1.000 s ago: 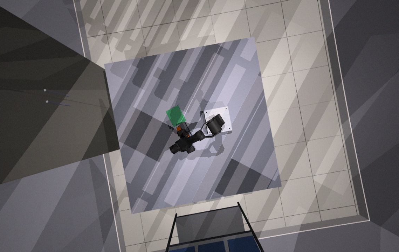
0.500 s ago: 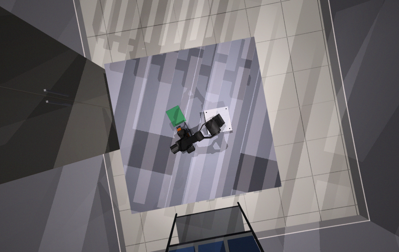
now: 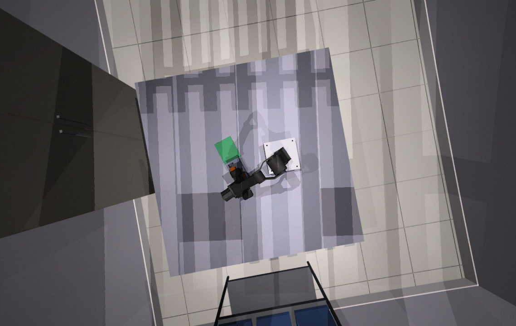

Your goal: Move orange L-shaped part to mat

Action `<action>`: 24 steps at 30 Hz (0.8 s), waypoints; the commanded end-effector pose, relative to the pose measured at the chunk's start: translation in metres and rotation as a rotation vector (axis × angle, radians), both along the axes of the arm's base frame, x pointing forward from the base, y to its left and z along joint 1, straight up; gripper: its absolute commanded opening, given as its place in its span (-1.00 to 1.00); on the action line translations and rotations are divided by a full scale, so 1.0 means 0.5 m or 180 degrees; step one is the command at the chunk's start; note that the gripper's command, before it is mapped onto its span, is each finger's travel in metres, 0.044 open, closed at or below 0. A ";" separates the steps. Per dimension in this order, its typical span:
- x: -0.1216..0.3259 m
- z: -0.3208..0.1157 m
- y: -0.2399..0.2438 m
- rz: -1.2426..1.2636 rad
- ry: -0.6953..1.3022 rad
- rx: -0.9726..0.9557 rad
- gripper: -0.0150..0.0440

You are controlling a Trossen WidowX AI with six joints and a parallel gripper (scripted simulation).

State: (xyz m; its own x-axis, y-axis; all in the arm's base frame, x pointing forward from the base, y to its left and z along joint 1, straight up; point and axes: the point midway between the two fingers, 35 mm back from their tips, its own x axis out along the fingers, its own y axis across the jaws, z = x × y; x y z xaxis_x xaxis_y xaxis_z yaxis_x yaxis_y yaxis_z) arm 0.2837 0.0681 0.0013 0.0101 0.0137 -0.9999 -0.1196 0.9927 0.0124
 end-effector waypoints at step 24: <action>0.009 0.195 -0.022 -0.0032 -0.0081 0.0015 0.12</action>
